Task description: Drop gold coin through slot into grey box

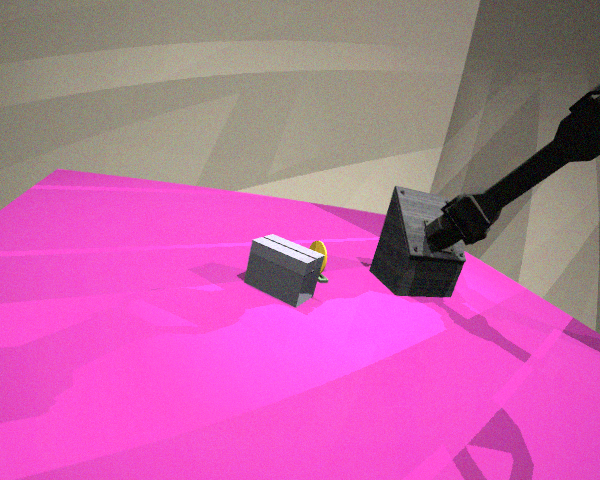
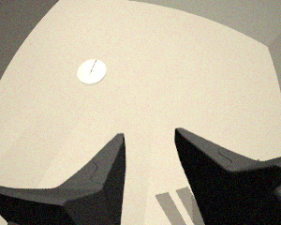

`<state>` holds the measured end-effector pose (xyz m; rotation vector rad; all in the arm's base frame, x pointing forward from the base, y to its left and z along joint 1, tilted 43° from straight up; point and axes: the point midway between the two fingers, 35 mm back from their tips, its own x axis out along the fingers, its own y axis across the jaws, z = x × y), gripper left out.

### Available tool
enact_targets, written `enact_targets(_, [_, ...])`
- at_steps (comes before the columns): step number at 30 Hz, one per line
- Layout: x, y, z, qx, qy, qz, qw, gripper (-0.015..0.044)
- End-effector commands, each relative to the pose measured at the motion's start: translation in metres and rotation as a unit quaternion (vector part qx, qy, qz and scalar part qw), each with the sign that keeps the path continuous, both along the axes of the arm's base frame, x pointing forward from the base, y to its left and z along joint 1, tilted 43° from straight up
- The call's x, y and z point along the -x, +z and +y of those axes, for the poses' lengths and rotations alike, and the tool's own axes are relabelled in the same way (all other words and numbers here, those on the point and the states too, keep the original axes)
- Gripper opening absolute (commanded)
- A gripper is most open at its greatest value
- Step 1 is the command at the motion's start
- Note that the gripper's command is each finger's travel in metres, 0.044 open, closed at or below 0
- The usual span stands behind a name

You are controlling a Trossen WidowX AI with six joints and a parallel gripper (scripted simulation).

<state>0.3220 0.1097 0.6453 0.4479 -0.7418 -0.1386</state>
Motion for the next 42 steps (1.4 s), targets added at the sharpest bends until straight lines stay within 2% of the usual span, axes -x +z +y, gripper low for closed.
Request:
enact_targets(1, [-0.026, -0.02, 0.002, 0.027, 0.001, 0.027, 0.999, 0.0161])
enact_targets(4, [-0.046, -0.04, 0.001, 0.052, -0.005, 0.062, 0.997, 0.0161])
enact_targets(11, [-0.113, -0.124, -0.011, 0.124, -0.006, 0.194, 0.973, 0.0161])
enact_targets(18, [-0.168, -0.231, -0.038, 0.155, 0.028, 0.343, 0.926, 0.0161])
enact_targets(24, [-0.188, -0.331, -0.076, 0.133, 0.063, 0.475, 0.867, 0.0161])
enact_targets(32, [-0.167, -0.46, -0.13, 0.036, 0.11, 0.638, 0.761, 0.0161])
enact_targets(42, [-0.072, -0.59, -0.177, -0.197, 0.161, 0.782, 0.569, 0.0161])
